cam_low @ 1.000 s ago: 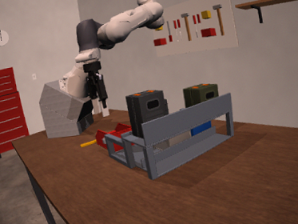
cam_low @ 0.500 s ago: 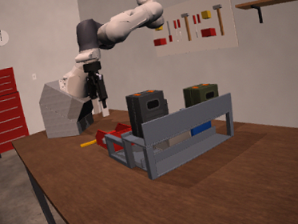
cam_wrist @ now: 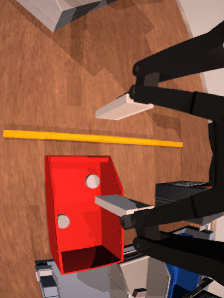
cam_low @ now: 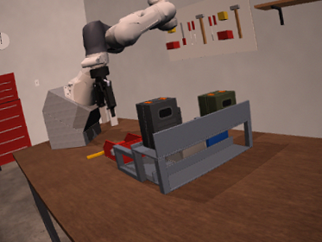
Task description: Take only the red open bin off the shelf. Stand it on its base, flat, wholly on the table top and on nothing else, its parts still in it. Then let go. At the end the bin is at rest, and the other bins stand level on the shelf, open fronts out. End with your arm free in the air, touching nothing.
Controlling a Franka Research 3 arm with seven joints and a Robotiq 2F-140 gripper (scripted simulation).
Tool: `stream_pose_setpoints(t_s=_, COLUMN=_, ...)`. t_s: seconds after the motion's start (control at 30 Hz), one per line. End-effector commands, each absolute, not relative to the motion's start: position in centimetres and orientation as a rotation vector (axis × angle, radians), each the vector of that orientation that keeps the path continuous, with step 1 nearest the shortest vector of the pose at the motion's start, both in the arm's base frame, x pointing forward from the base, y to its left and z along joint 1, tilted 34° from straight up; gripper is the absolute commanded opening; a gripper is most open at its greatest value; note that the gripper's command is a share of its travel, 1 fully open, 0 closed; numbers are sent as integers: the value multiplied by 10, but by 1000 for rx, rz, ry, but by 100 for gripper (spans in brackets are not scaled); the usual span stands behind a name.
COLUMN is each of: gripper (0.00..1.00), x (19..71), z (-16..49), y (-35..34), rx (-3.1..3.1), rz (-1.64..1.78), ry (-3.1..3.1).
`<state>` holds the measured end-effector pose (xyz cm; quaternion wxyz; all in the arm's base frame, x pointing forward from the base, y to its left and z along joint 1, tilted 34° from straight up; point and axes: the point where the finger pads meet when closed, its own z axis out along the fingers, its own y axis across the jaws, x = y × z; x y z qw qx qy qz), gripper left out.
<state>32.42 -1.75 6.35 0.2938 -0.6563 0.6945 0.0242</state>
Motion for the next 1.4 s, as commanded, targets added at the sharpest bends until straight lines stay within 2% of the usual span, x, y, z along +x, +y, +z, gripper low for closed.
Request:
stream_pose_setpoints(t_s=0.0, gripper=57, x=322, z=63, y=-17, rx=-1742, rz=29, ry=1854)
stream_pose_setpoints(t_s=1.37, gripper=57, x=322, z=63, y=-17, rx=-1743, rz=36, ry=1853)
